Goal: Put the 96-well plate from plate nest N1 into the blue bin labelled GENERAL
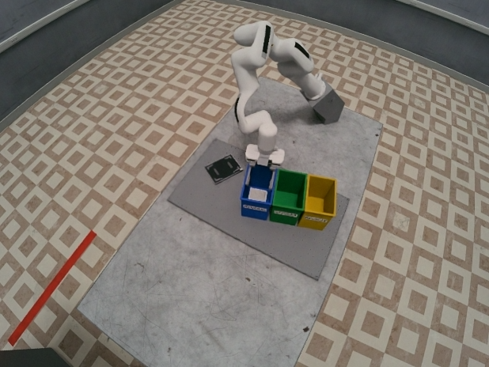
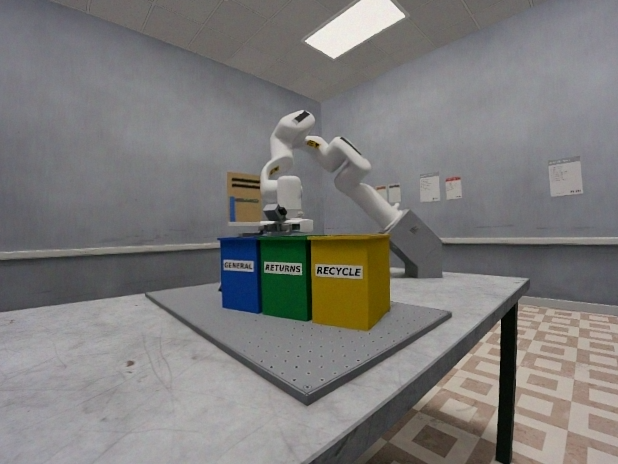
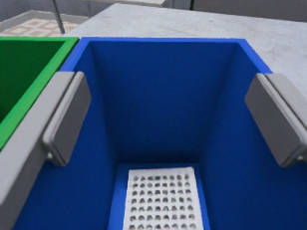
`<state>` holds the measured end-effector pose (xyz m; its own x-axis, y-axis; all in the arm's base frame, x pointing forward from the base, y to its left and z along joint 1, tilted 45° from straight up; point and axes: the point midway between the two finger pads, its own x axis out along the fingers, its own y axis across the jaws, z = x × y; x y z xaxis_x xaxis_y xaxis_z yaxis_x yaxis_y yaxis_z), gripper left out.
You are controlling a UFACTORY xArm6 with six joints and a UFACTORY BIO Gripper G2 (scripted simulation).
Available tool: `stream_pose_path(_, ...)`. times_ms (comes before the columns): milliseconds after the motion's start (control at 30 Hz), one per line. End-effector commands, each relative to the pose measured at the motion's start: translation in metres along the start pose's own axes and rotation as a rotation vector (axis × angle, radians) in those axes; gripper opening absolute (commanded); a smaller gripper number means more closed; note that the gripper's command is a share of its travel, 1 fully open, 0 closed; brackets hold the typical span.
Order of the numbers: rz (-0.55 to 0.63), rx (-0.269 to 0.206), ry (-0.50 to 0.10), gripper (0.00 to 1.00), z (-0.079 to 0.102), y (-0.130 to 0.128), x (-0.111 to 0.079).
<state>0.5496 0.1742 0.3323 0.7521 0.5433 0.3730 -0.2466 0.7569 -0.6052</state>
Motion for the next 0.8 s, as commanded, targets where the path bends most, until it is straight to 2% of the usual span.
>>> stream_pose_path(0,-0.001,0.000,-0.003,0.18,0.0012,-0.0004,0.0008)
stream_pose_path(600,-0.001,0.000,-0.003,0.18,0.0012,-0.0004,0.0008)
stream_pose_path(767,-0.001,0.000,-0.003,0.18,0.0094,-0.0004,0.0008)
